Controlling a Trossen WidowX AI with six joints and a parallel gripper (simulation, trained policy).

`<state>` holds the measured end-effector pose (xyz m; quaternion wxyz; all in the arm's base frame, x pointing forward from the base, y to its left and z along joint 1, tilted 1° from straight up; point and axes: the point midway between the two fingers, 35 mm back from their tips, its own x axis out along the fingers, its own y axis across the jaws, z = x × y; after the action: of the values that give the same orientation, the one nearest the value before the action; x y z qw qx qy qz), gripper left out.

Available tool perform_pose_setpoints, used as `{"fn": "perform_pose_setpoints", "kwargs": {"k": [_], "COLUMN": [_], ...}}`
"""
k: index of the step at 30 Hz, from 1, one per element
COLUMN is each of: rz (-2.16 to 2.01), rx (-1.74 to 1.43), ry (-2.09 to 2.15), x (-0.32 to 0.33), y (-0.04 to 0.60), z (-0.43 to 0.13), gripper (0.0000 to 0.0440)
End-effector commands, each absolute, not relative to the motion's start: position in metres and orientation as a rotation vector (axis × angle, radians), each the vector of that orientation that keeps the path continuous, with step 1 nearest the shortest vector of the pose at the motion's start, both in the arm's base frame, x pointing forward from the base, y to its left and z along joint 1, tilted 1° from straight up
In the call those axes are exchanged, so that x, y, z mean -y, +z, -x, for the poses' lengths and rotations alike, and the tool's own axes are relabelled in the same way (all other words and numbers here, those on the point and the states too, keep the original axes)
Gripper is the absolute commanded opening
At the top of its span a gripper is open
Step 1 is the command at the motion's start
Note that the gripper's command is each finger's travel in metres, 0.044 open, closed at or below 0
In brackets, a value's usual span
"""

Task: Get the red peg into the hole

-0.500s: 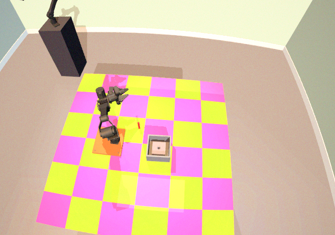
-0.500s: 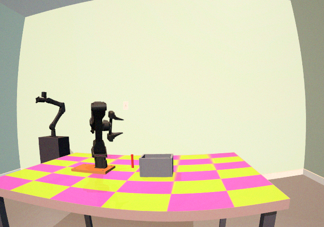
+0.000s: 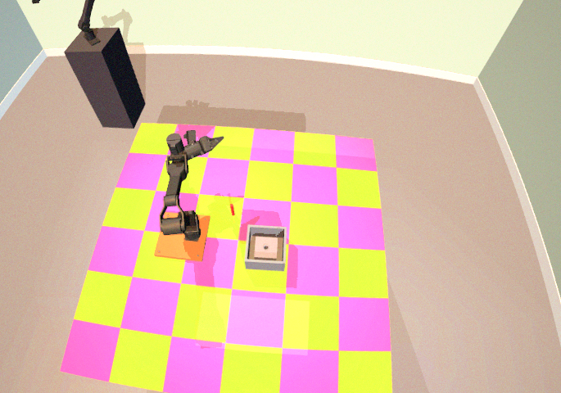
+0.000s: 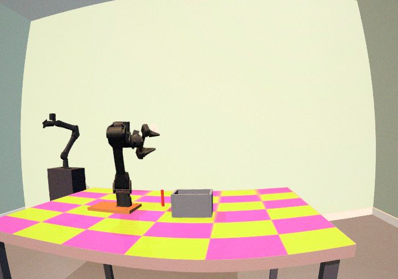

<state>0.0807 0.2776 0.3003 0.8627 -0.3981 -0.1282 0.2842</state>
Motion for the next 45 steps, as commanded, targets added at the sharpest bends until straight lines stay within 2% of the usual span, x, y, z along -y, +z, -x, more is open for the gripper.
{"fn": "perform_pose_setpoints", "kwargs": {"k": [1, 10, 17, 29, 45], "rz": [0.722, 0.422, 0.219, -0.021, -0.27], "rx": [0.252, 0.155, 0.001, -0.366, -0.811], "ry": [0.6, 0.616, 0.616, 0.53, 0.247], "x": [-0.276, -0.266, -0.251, -0.219, -0.172], "y": [0.321, 0.358, 0.357, 0.301, 0.214], "z": [-0.093, -0.14, -0.176, -0.211, -0.213], "gripper": [0.044, 0.044, 0.044, 0.0433, 0.044]}}
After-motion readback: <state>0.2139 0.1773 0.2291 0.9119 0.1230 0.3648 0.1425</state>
